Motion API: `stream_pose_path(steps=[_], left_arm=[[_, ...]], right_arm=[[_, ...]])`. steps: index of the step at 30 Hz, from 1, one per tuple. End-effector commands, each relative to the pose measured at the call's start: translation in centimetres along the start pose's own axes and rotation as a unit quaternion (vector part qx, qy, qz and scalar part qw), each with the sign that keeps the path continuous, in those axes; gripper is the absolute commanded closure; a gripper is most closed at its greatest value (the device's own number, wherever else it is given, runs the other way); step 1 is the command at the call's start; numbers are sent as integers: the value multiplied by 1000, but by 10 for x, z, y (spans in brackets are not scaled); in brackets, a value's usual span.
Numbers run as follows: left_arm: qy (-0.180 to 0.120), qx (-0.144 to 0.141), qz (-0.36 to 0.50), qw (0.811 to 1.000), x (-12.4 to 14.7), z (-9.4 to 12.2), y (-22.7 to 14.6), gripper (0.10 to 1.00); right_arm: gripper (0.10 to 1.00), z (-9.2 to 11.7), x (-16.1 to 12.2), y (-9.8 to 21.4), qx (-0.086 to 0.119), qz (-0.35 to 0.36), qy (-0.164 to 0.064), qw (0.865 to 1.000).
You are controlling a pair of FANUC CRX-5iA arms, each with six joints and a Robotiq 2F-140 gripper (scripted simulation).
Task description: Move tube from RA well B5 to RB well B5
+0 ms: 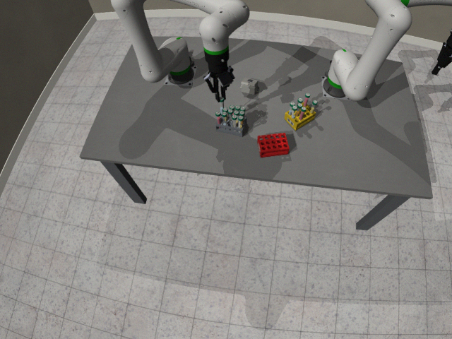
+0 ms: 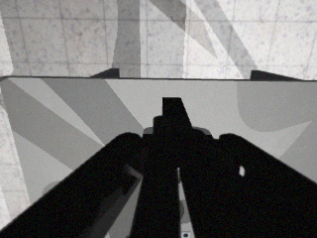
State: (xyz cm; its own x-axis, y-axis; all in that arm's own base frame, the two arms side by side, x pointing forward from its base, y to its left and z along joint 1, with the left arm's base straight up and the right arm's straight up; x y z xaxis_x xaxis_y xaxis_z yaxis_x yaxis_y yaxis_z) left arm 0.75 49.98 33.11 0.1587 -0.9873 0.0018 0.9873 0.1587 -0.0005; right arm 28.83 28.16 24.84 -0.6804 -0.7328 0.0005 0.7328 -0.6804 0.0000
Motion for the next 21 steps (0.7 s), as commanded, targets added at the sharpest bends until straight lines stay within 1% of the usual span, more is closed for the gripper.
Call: stream_pose_path(steps=[1,21], left_arm=[[1,0,0,1000,0,1,0,999],[1,0,0,1000,0,1,0,999]], right_arm=[[999,0,0,1,0,0,1,1000],[999,-8,-1,2,0,0,1,1000]])
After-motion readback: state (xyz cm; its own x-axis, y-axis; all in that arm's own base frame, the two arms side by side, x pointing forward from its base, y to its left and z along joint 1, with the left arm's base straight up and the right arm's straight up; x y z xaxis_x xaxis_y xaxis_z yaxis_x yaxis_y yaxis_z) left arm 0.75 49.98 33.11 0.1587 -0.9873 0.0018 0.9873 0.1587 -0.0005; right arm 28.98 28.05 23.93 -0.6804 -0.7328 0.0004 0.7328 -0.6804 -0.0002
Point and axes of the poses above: on each arm, the point where the finger pads meet when closed, its own z axis back along the fingers, its own y axis across the jaws, x = y × z, the point moved 6 cm from there along z, back along the fingers, and after that the axes turned 10 degrees about z, right-handed, at the moved point
